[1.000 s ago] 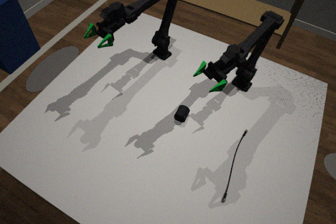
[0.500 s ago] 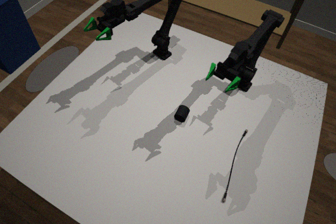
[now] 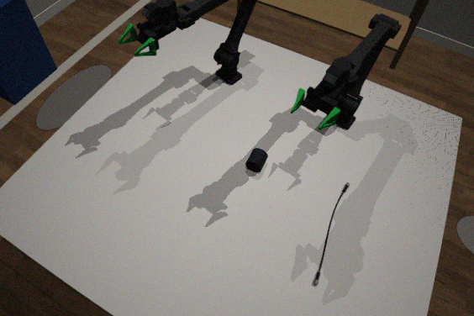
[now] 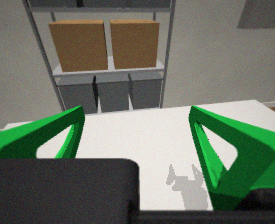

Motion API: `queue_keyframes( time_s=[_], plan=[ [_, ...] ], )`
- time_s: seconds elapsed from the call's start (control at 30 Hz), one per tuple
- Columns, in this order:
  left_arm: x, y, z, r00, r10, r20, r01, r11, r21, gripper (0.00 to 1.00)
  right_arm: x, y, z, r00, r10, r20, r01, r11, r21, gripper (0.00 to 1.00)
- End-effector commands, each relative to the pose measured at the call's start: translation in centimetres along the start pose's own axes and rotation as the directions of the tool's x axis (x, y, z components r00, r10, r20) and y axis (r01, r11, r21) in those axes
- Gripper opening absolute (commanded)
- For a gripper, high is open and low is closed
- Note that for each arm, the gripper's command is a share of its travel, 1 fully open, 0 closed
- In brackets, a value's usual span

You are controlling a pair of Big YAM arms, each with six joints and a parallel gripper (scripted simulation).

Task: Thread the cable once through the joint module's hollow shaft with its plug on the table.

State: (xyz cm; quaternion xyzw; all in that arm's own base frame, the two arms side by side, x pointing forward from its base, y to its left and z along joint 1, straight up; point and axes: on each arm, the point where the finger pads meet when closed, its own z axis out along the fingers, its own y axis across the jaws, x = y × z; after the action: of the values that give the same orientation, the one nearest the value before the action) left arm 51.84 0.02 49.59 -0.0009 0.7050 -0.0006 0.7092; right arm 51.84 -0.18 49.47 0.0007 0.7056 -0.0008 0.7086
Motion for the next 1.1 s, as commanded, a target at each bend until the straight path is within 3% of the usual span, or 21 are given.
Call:
queue_keyframes(
  time_s=[0.0,0.03,0.07,0.23,0.27,0.37,0.5,0.57,0.73,1.07],
  plan=[
    [-1.2,-0.1,0.1,0.999,-0.002,0.032,0.002,1.0,-0.001,1.0,0.3,0.5,-0.2,1.0,-0.004,0.001,0.004,1.0,-0.007,0.96],
    [-1.9,-0.1,0.0,0.999,0.0,0.038,0.0,1.0,-0.001,1.0,-1.3,0.3,-0.1,1.0,-0.002,0.025,0.002,1.0,-0.003,0.96],
    [-0.4,-0.3,0.2,1.0,0.003,0.019,-0.003,1.0,0.003,1.0,0.7,0.7,0.0,1.0,-0.004,-0.007,0.004,1.0,-0.01,0.96],
    [-0.6,-0.5,0.0,1.0,0.014,0.024,-0.014,1.0,0.007,1.0,0.7,0.6,0.5,1.0,-0.003,-0.01,0.003,1.0,-0.008,0.96],
    [-1.0,-0.4,0.0,0.999,0.014,0.031,-0.014,1.0,0.005,1.0,3.2,1.4,1.1,0.997,0.013,-0.071,-0.015,1.0,-0.026,0.96],
    [-1.0,-0.4,0.0,0.999,0.014,0.031,-0.014,1.0,0.004,1.0,-2.5,2.5,1.7,0.999,0.036,0.0,-0.036,0.998,-0.047,0.96],
    [-1.0,-0.4,0.0,0.999,0.014,0.031,-0.014,1.0,0.004,1.0,-0.2,5.1,3.0,0.994,0.071,-0.085,-0.078,0.993,-0.086,0.96],
    [-1.0,-0.4,0.0,0.999,0.014,0.031,-0.014,1.0,0.004,1.0,-0.2,5.1,3.0,0.994,0.071,-0.085,-0.078,0.993,-0.086,0.96],
    [-1.0,-0.4,0.0,0.999,0.014,0.031,-0.014,1.0,0.004,1.0,2.3,9.2,4.2,0.973,0.107,-0.204,-0.136,0.982,-0.134,0.96],
    [-1.0,-0.4,0.0,0.999,0.014,0.031,-0.014,1.0,0.004,1.0,9.6,19.0,5.1,0.875,0.103,-0.473,-0.223,0.953,-0.204,0.96]
  ],
)
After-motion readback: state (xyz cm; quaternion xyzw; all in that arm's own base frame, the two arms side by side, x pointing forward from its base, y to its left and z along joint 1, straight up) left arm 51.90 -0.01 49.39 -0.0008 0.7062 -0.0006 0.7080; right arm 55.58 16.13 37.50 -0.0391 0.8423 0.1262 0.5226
